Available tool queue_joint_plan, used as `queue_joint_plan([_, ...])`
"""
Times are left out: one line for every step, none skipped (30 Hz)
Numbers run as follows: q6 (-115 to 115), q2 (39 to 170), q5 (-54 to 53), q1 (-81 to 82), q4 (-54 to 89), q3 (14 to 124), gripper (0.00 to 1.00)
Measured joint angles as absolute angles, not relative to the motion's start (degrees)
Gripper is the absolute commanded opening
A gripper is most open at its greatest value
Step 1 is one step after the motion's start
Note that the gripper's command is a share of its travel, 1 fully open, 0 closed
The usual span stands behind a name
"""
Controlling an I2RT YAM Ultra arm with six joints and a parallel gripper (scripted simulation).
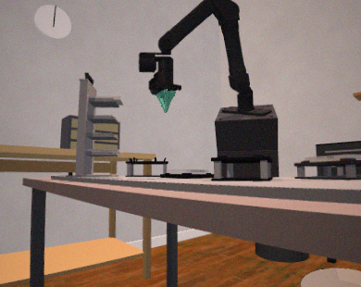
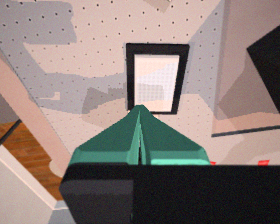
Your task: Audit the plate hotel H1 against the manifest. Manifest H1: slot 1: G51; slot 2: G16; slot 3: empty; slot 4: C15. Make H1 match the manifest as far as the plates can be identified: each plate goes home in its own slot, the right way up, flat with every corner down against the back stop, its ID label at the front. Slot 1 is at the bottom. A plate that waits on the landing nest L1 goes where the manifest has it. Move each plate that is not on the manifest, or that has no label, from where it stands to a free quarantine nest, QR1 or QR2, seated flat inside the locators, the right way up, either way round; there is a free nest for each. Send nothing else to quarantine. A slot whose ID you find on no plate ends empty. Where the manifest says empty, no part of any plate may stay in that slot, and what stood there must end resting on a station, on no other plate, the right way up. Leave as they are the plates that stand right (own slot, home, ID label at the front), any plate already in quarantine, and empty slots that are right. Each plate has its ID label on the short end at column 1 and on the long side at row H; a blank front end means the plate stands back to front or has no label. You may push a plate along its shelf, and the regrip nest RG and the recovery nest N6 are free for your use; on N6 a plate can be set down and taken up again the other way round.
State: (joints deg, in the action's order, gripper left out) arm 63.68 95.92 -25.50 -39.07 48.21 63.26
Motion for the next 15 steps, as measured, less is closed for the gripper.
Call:
queue_joint_plan([64.03,95.53,-25.50,-38.89,48.23,62.92,0.00])
queue_joint_plan([64.42,95.07,-25.47,-38.54,48.25,62.46,0.00])
queue_joint_plan([64.82,94.56,-25.47,-38.11,48.25,61.95,0.00])
queue_joint_plan([65.25,94.04,-25.47,-37.60,48.23,61.47,0.00])
queue_joint_plan([65.71,93.47,-25.45,-37.10,48.18,61.01,0.00])
queue_joint_plan([66.17,92.90,-25.45,-36.58,48.14,60.58,0.00])
queue_joint_plan([66.65,92.31,-25.43,-36.10,48.10,60.14,0.00])
queue_joint_plan([67.11,91.68,-25.41,-35.62,48.03,59.70,0.00])
queue_joint_plan([67.59,91.05,-25.36,-35.14,47.94,59.24,0.00])
queue_joint_plan([68.07,90.41,-25.32,-34.70,47.88,58.74,0.00])
queue_joint_plan([68.55,89.78,-25.26,-34.24,47.81,58.24,0.00])
queue_joint_plan([69.06,89.14,-25.19,-33.80,47.75,57.74,0.00])
queue_joint_plan([69.56,88.51,-25.10,-33.34,47.68,57.23,0.00])
queue_joint_plan([70.04,87.90,-25.02,-32.86,47.62,56.75,0.00])
queue_joint_plan([70.50,87.35,-24.99,-32.45,47.64,56.36,0.00])
